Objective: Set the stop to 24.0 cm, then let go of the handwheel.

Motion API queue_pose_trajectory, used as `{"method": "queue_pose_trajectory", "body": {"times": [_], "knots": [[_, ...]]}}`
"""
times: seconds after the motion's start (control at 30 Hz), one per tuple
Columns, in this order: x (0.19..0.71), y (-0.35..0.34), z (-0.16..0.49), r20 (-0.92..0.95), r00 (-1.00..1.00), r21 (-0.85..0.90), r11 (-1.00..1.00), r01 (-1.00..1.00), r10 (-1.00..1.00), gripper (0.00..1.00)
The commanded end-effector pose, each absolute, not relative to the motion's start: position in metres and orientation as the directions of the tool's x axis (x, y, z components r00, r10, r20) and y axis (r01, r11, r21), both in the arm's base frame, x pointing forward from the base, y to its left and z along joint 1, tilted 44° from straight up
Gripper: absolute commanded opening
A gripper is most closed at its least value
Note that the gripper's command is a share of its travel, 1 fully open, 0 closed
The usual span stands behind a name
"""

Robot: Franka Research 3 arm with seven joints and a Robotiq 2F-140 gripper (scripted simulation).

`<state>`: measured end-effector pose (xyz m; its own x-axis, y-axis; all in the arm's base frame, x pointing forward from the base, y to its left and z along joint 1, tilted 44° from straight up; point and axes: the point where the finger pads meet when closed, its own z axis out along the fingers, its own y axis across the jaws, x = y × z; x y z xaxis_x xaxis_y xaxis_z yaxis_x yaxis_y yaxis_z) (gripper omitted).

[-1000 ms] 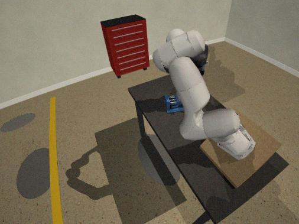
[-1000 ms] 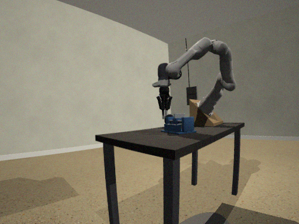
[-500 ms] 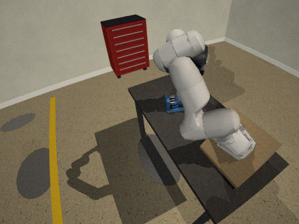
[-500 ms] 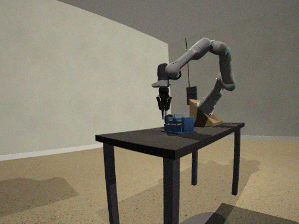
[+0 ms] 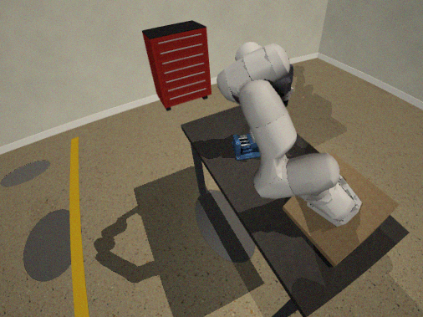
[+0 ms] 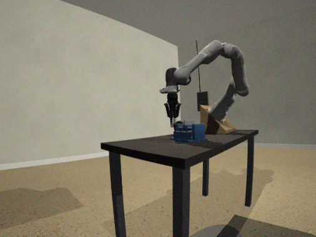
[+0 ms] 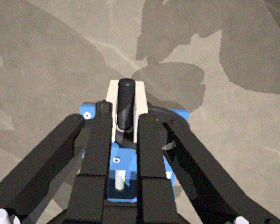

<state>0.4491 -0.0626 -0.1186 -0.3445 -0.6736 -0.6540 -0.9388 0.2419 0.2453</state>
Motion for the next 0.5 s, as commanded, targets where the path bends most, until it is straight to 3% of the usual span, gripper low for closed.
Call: {"method": "queue_pose_trajectory", "body": {"times": [0.0, 0.47], "knots": [[0.451, -0.060, -0.124, -0.651, -0.349, 0.247, 0.247, -0.937, -0.674, 0.04], [0.452, -0.048, -0.136, -0.651, -0.349, 0.247, 0.247, -0.937, -0.674, 0.04]]}}
